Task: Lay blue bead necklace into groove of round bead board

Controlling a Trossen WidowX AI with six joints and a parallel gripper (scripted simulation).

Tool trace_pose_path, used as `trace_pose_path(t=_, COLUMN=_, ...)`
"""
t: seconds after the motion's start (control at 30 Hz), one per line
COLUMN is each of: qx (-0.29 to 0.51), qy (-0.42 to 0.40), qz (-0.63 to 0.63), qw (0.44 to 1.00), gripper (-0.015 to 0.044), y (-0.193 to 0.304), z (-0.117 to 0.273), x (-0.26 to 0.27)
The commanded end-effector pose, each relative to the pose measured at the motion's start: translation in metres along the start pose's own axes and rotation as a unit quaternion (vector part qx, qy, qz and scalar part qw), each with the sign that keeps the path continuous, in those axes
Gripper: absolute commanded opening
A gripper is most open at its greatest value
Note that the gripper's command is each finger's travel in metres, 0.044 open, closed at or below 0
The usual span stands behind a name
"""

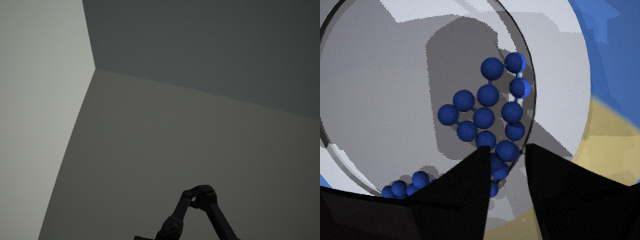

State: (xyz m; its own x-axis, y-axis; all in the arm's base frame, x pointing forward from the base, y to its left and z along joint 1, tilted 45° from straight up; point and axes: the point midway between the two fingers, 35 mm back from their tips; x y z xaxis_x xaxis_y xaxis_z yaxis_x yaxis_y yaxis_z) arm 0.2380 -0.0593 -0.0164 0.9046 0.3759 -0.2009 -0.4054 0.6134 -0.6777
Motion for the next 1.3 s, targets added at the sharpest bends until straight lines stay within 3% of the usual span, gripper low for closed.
trace_pose_path(t=0.0, qx=0.0, qy=0.002, qz=-0.002, qw=1.0, gripper=0.0157, y=-0.0008, z=-0.0003, x=-0.0008)
trace_pose_path(t=0.37, qx=-0.001, qy=0.005, qz=-0.003, qw=1.0, gripper=0.044, y=-0.0008, z=0.0004, x=-0.0019)
trace_pose_path(t=1.2, qx=-0.002, qy=0.005, qz=-0.005, qw=1.0, gripper=0.044, y=-0.0008, z=0.0009, x=-0.0019)
trace_pose_path(t=1.27, qx=-0.002, qy=0.005, qz=0.03, qw=1.0, gripper=0.0387, y=-0.0018, z=0.0023, x=-0.0004)
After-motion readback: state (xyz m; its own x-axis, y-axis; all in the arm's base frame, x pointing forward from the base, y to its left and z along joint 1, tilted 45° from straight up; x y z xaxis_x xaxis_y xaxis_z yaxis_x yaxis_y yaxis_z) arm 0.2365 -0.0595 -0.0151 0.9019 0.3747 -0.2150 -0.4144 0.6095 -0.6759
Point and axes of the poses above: the point midway between the two fingers, 35 mm back from their tips, its own z axis back along the fingers, its own x axis across the jaws, y = z × x, and after that the axes turned 10 degrees about -z, right-handed
